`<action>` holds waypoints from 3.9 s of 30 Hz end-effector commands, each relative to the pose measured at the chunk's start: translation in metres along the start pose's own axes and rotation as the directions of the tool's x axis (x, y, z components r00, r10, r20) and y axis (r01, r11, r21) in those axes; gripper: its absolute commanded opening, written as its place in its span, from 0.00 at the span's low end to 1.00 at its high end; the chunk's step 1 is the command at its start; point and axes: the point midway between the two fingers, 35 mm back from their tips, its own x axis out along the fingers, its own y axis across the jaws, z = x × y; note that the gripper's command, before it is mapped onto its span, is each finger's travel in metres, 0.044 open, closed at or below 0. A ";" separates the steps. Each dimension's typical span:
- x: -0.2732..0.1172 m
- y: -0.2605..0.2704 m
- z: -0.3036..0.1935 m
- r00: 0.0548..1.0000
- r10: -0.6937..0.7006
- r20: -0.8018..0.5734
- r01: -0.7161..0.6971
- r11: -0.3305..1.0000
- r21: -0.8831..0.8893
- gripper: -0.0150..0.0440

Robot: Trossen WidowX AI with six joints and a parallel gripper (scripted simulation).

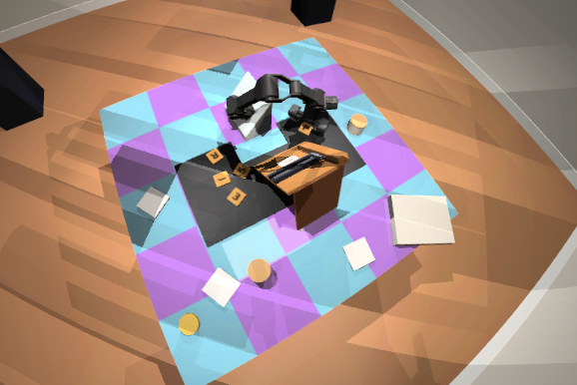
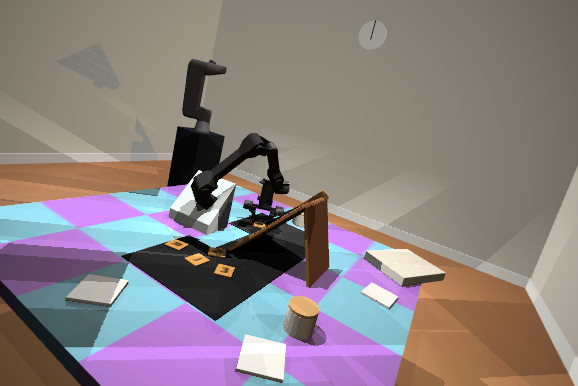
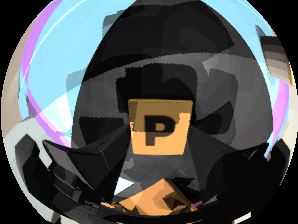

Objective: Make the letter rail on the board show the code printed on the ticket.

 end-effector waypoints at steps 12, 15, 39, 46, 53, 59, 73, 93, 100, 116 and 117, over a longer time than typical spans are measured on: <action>-0.006 0.002 0.000 1.000 -0.002 -0.005 0.002 1.000 -0.007 0.25; -0.007 0.002 0.000 1.000 -0.002 -0.005 0.002 1.000 -0.007 0.25; -0.017 0.003 -0.002 1.000 -0.002 -0.005 0.002 1.000 -0.007 0.25; -0.020 0.004 -0.003 1.000 -0.002 -0.004 0.002 1.000 -0.007 0.25; -0.023 0.004 -0.003 1.000 -0.002 -0.004 0.001 1.000 -0.007 0.25; -0.025 0.005 -0.004 1.000 -0.002 -0.004 0.001 1.000 -0.007 0.25; -0.030 0.006 -0.005 1.000 -0.001 -0.004 0.001 1.000 -0.007 0.25; -0.082 -0.029 -0.033 0.977 -0.161 0.138 0.121 0.958 0.262 0.25; -0.107 -0.042 -0.052 0.952 -0.244 0.188 0.155 0.907 0.392 0.25; -0.156 -0.053 -0.106 0.883 -0.400 0.247 0.169 0.761 0.626 0.25; -0.159 -0.054 -0.111 0.878 -0.411 0.246 0.170 0.748 0.642 0.25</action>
